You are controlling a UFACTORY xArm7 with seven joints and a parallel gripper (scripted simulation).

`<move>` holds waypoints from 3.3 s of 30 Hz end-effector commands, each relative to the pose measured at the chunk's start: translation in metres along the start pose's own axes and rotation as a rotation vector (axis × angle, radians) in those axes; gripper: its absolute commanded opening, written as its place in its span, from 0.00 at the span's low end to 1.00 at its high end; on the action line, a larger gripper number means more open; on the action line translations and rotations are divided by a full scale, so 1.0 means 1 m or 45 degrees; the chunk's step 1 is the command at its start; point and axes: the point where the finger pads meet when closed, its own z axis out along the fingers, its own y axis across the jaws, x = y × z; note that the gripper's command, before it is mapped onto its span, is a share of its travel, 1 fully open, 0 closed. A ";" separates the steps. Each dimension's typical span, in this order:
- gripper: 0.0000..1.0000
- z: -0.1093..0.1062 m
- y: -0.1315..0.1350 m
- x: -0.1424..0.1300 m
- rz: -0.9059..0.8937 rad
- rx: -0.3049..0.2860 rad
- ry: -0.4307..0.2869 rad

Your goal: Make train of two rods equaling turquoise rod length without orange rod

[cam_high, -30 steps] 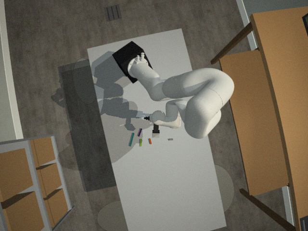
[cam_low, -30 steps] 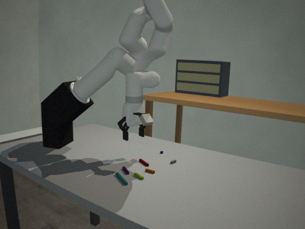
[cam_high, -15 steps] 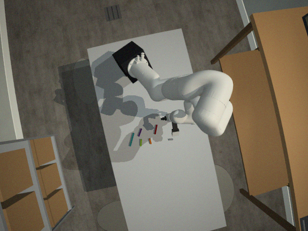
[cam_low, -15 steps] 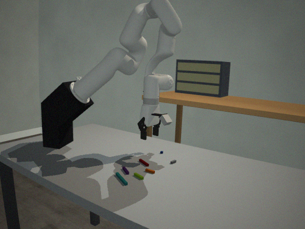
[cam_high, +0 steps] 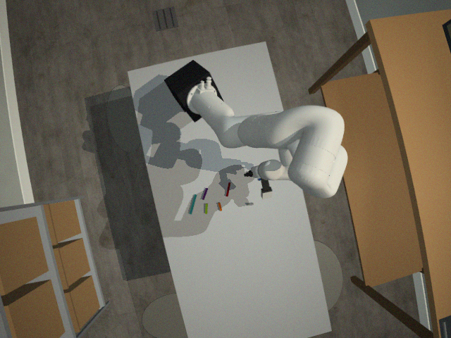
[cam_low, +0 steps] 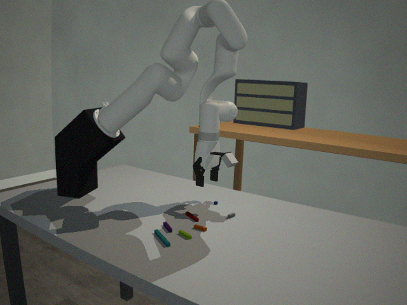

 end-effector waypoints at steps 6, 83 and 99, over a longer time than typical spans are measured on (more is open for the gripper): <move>1.00 0.000 -0.001 0.000 -0.001 0.001 0.002; 1.00 0.000 -0.001 0.001 -0.001 0.001 0.002; 1.00 -0.019 -0.033 0.056 0.493 0.124 0.044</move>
